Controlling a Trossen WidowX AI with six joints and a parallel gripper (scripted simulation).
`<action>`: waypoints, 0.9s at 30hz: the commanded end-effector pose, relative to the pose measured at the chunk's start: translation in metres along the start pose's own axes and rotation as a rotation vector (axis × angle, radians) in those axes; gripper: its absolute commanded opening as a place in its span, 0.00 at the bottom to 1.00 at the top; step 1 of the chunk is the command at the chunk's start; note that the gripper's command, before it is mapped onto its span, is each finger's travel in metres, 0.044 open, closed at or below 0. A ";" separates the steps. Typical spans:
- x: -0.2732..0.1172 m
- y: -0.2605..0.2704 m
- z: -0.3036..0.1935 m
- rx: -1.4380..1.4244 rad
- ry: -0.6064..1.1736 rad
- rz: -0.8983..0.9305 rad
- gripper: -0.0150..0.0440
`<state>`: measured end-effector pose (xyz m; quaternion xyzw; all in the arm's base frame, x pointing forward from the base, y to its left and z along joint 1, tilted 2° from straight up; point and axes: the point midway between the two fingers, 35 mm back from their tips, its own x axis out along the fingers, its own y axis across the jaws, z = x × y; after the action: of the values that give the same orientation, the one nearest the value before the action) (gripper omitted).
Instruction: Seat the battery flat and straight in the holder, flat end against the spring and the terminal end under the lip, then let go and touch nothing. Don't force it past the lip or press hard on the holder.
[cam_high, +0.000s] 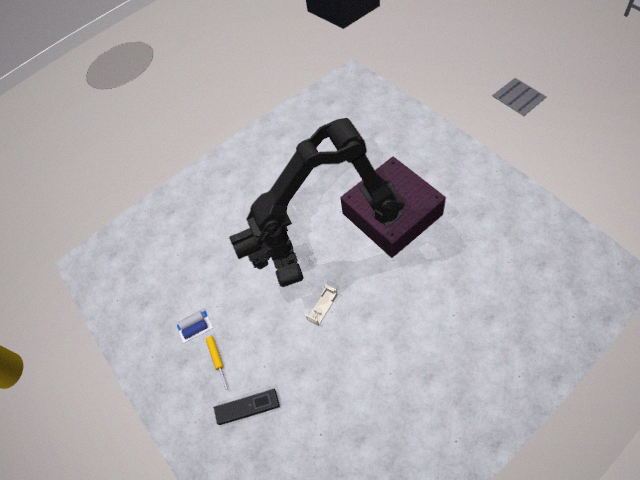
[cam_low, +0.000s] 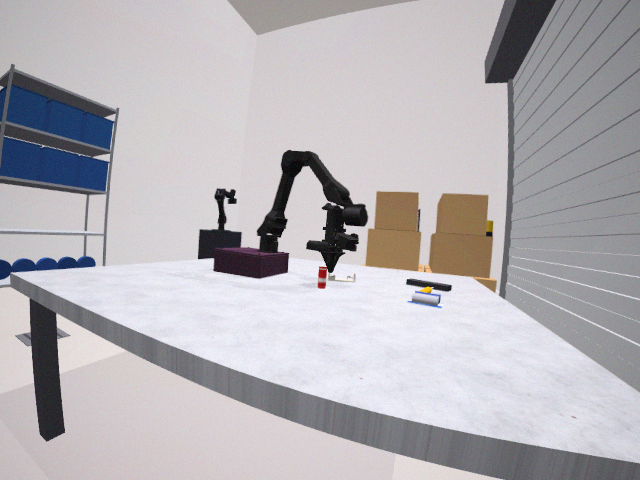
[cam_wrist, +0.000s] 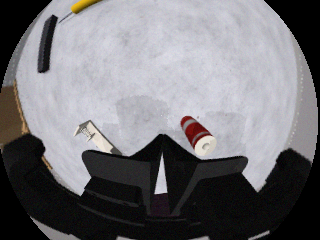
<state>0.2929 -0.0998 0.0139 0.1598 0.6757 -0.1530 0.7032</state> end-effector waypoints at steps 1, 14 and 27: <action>0.004 -0.001 0.003 0.003 -0.018 -0.003 0.25; 0.004 -0.023 0.005 0.003 -0.018 -0.005 0.25; 0.003 -0.045 0.005 0.003 -0.018 -0.007 0.25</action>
<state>0.2817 -0.1354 0.0107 0.1570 0.6692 -0.1549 0.7096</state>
